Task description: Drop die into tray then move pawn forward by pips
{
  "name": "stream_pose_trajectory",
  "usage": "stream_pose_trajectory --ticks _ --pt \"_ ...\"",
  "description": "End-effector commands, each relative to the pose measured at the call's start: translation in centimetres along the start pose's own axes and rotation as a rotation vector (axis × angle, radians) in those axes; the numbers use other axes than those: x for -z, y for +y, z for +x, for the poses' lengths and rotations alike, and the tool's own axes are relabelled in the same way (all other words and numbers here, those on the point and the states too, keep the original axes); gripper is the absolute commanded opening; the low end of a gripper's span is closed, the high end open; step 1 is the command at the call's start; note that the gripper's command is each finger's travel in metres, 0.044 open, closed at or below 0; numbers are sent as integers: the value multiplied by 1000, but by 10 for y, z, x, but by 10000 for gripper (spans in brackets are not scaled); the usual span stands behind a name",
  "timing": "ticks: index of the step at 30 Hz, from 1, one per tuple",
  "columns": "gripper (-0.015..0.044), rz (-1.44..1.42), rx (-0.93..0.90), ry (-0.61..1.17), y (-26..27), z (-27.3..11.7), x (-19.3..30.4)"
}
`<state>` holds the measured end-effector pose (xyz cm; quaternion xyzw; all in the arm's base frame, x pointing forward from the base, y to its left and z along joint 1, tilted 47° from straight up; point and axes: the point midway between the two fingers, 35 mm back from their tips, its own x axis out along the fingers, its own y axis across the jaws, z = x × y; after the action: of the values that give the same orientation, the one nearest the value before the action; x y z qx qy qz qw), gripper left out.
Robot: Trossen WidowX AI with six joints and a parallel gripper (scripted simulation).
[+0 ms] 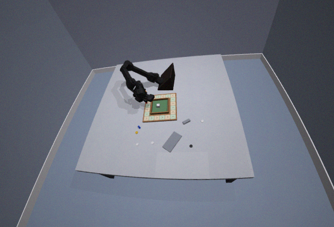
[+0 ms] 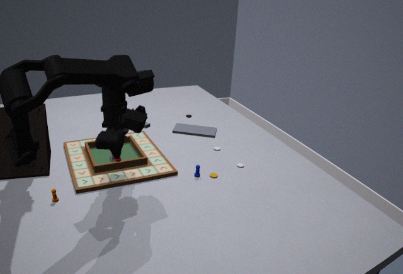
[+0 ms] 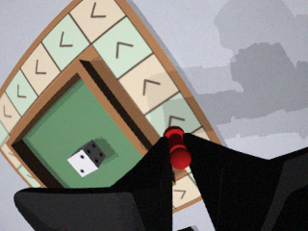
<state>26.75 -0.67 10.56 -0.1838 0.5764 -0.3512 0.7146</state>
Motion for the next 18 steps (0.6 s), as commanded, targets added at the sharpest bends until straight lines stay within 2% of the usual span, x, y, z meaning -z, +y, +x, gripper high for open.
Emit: stream_pose_trajectory --ticks 1,11,18 --pt "0 -17 -10 -4 2 -23 -1" --pt "0 -64 -18 -26 0 -78 5" --pt "0 -43 -14 -17 9 -67 -11"
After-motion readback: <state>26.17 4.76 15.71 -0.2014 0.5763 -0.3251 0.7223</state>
